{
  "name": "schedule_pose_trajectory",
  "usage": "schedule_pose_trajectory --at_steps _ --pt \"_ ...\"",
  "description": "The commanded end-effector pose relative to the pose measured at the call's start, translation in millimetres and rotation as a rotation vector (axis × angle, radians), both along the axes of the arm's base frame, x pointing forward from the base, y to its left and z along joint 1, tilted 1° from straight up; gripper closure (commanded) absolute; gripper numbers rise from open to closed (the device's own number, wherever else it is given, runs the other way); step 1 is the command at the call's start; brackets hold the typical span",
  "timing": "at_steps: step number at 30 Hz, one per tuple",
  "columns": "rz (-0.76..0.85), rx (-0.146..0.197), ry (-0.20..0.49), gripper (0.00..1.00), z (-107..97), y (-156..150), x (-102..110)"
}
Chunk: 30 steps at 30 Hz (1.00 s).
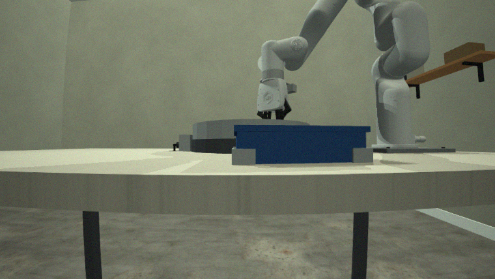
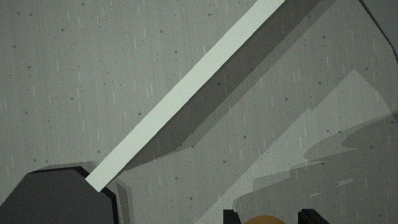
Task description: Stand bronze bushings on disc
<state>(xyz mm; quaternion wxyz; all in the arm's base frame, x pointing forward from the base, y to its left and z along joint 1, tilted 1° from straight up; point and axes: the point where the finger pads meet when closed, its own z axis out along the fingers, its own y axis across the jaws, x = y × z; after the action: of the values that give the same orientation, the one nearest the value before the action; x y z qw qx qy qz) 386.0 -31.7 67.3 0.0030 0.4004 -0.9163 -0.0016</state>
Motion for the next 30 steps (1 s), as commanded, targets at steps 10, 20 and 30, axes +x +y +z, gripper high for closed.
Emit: schedule_pose_trajectory --at_steps 10,20,30 --pt "0.000 0.000 -0.003 0.58 1.0 -0.1 1.2" --pt "0.000 0.000 -0.003 0.58 1.0 -0.1 1.2" --pt "0.000 0.000 -0.003 0.58 1.0 -0.1 1.2"
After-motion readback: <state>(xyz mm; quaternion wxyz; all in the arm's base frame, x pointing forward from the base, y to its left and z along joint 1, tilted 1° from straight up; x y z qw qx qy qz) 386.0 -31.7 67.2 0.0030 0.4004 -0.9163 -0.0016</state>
